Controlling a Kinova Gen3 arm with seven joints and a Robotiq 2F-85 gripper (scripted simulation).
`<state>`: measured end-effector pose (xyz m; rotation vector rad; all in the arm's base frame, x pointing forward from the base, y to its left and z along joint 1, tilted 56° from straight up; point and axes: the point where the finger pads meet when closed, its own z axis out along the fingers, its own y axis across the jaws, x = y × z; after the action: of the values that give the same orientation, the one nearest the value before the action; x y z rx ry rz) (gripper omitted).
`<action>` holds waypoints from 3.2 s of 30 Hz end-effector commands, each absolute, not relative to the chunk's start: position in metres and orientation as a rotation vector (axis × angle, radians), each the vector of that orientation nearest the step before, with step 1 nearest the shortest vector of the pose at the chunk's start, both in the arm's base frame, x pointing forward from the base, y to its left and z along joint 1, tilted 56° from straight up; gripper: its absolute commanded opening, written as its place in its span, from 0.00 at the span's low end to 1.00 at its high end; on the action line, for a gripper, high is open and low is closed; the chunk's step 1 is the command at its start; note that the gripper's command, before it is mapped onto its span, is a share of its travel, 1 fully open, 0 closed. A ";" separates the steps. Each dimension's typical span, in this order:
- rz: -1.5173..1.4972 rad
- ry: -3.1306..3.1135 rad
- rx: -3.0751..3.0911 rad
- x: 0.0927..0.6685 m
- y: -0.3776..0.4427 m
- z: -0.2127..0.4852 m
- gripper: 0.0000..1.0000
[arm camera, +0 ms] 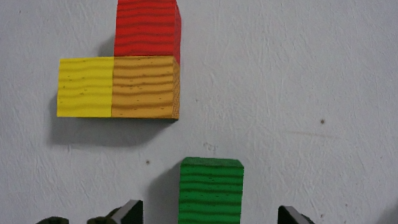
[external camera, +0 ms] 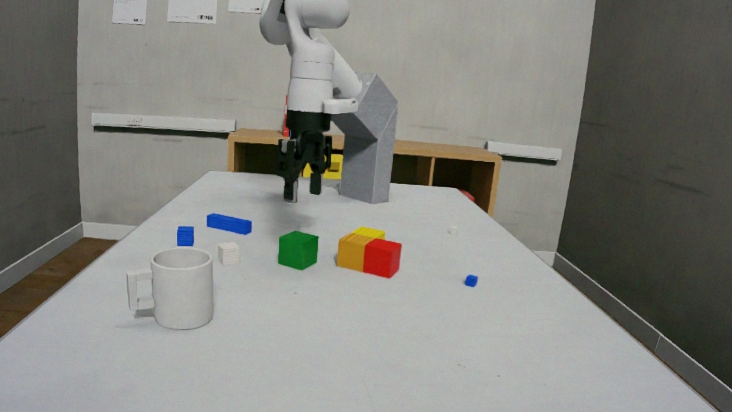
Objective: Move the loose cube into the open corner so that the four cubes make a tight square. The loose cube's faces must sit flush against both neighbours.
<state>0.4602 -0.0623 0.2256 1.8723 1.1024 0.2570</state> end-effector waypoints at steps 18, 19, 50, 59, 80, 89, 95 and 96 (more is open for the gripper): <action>0.252 1.105 1.866 0.460 -0.065 0.227 0.82; 0.252 1.105 1.866 0.460 -0.065 0.227 0.82; 0.272 1.082 1.886 0.464 -0.069 0.223 0.82; 0.275 1.083 1.884 0.470 -0.074 0.218 0.82; 0.269 1.076 1.881 0.484 -0.092 0.205 0.82; 0.263 1.075 1.884 0.485 -0.096 0.201 0.82; 0.264 1.078 1.883 0.486 -0.095 0.200 0.82; 0.264 1.078 1.883 0.486 -0.095 0.200 0.82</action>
<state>0.4836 -0.0952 0.1995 1.8827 1.0836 0.2557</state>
